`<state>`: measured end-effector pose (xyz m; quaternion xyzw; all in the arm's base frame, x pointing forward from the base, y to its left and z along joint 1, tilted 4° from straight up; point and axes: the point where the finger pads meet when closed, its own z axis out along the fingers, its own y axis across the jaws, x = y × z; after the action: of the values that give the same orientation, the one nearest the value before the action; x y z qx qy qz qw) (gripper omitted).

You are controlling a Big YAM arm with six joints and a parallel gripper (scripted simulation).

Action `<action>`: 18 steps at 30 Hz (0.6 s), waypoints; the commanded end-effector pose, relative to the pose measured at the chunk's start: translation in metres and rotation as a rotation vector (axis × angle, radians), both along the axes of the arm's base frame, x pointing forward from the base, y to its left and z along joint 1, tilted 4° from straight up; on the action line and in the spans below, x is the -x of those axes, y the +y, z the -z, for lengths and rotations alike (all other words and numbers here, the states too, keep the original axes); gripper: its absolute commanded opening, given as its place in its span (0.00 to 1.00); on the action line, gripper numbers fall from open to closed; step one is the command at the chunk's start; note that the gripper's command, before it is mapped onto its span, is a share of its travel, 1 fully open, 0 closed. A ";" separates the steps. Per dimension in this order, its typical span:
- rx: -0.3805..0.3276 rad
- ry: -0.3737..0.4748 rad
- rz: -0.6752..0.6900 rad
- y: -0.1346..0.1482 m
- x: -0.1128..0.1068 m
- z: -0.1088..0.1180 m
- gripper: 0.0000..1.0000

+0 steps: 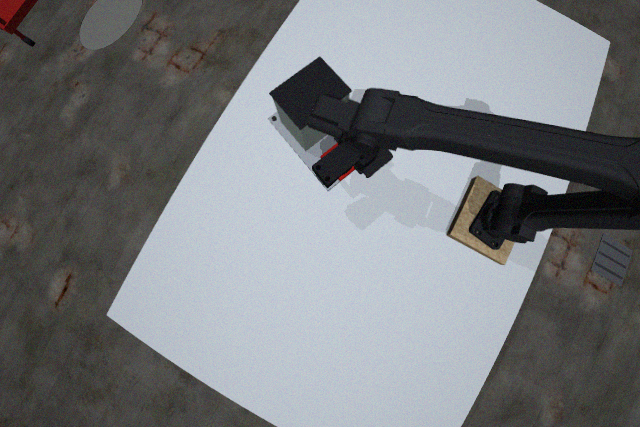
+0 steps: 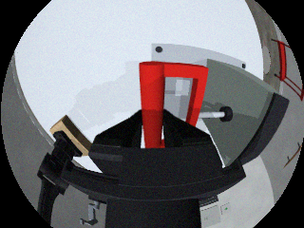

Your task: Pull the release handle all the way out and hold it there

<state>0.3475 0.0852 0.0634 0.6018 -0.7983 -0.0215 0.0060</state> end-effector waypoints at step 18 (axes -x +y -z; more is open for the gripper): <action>-0.002 0.121 -0.017 0.017 0.061 -0.001 0.00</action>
<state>0.3334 0.0892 0.0648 0.6016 -0.7982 -0.0266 0.0143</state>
